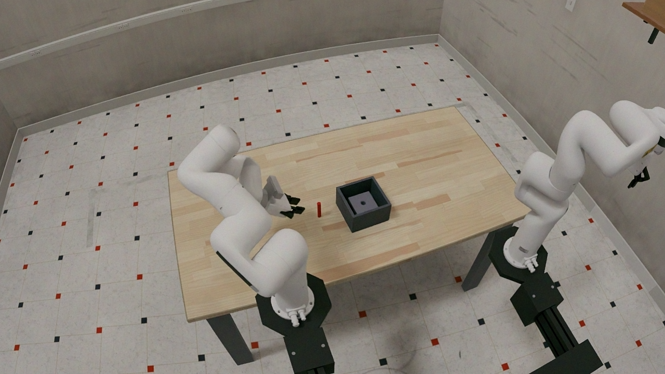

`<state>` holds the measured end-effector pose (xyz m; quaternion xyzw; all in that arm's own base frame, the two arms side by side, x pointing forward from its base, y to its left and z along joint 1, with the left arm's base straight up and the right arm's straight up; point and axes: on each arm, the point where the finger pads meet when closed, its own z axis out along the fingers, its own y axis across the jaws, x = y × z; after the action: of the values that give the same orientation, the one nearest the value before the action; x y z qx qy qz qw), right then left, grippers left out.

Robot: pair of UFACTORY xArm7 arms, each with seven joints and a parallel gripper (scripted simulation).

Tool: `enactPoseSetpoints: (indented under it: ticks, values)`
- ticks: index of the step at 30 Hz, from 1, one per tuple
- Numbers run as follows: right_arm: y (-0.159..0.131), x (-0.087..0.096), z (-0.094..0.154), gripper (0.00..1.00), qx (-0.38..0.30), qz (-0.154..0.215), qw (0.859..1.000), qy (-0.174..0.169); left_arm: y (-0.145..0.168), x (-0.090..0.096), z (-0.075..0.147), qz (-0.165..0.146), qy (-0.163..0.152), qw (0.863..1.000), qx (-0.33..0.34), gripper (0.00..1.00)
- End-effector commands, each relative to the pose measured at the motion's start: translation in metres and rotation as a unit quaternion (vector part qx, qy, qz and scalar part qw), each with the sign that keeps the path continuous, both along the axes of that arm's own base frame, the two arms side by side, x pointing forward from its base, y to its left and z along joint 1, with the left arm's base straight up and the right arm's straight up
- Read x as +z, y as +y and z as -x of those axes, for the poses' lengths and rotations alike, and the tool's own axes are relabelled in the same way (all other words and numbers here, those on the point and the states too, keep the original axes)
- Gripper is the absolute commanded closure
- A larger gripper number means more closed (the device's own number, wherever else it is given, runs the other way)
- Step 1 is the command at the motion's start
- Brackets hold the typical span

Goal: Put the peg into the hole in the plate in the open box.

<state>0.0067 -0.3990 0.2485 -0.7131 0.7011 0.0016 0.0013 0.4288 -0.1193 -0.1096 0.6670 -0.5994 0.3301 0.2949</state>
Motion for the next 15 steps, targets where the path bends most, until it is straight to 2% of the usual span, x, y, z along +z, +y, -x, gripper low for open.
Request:
enactPoseSetpoints:
  ticks: [1, 2, 4, 9, 15]
  values:
    - [-0.001, 0.002, 0.0, 0.0, 0.0, 0.002, 1.0, 0.0, -0.001, 0.015, -0.002, -0.105, 0.012, 0.994, 0.003, 0.56]
    - [-0.001, 0.002, 0.0, 0.0, 0.0, 0.002, 1.0, 0.0, -0.001, 0.017, -0.001, -0.124, 0.014, 0.992, 0.002, 0.56]
    - [-0.001, 0.002, 0.0, 0.0, 0.0, 0.002, 1.0, 0.0, -0.001, 0.017, -0.001, -0.124, 0.014, 0.992, 0.002, 0.56]
    - [-0.001, 0.002, 0.0, 0.0, 0.0, 0.002, 1.0, 0.0, -0.001, 0.03, -0.002, -0.204, 0.022, 0.979, 0.003, 0.56]
    - [-0.001, 0.002, 0.0, 0.0, 0.0, 0.002, 1.0, 0.0, -0.001, 0.04, -0.001, -0.275, 0.031, 0.961, 0.002, 0.56]
